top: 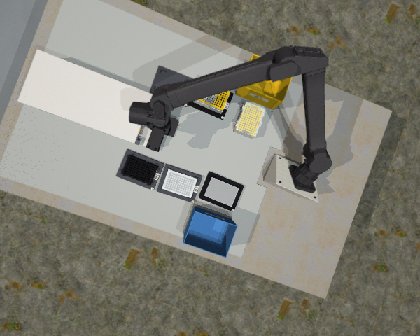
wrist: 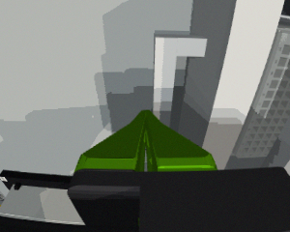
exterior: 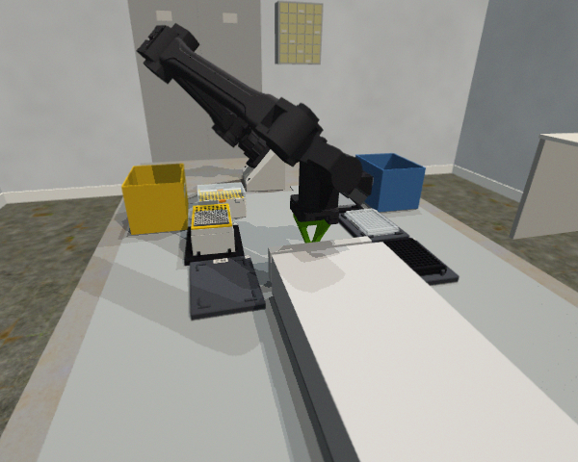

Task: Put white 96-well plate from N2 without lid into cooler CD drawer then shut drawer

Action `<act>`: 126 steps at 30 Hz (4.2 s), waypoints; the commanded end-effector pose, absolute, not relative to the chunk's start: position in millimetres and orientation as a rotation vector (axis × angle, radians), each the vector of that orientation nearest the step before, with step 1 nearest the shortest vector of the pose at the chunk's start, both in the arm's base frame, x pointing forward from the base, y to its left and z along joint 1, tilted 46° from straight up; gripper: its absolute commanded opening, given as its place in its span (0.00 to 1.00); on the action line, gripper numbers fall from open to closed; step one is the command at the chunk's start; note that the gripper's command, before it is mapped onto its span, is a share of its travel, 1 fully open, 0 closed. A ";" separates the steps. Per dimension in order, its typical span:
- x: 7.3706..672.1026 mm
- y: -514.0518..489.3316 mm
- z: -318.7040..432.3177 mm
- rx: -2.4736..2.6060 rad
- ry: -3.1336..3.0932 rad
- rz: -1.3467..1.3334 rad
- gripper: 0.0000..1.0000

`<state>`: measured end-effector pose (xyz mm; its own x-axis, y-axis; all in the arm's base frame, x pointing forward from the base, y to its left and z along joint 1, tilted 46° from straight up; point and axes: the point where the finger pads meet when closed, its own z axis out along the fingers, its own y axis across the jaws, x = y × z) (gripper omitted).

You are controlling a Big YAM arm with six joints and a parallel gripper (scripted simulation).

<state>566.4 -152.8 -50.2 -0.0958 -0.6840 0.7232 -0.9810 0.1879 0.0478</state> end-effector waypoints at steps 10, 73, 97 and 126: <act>587.8 -161.8 -49.0 1.551 -1.876 0.642 0.00; 622.1 -168.7 -50.1 1.549 -1.885 0.655 0.00; 622.1 -168.7 -50.1 1.549 -1.885 0.655 0.00; 587.2 -145.6 -39.0 1.566 -1.879 0.668 0.00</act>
